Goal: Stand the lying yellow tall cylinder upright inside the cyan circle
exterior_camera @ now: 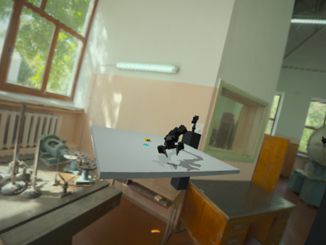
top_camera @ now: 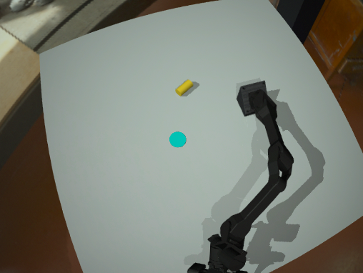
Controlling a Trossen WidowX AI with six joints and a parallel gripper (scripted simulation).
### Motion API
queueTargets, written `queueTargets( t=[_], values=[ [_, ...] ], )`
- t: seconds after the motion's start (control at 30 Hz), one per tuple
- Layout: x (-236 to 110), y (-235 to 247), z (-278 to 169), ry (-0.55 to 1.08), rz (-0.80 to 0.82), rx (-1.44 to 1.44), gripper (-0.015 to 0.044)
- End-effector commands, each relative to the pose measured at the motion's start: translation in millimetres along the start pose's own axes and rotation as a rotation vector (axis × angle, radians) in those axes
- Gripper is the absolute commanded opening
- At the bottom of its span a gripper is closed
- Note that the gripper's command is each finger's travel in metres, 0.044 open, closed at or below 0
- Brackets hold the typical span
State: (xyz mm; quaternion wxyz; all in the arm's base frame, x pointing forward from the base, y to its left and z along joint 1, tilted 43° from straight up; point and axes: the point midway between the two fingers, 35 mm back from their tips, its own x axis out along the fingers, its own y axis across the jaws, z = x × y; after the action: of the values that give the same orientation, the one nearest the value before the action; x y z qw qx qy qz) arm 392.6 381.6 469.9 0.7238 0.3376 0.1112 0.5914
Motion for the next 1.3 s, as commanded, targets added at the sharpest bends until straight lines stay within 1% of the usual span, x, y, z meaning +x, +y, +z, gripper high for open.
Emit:
queueTargets(
  t=[0.0, 0.3, 0.67, 0.97, 1.27],
  values=[
    [-21, -57, 5, 0.014, -0.144, -0.06, 0.0309],
    [-85, -165, 9, 0.088, -0.421, -0.155, 0.0309],
    [-194, -269, 1, 0.238, -0.71, -0.212, 0.0309],
    [-297, -325, -19, 0.396, -0.888, -0.204, 0.0309],
    [-400, -353, -50, 0.564, -0.998, -0.149, 0.0309]
  ],
)
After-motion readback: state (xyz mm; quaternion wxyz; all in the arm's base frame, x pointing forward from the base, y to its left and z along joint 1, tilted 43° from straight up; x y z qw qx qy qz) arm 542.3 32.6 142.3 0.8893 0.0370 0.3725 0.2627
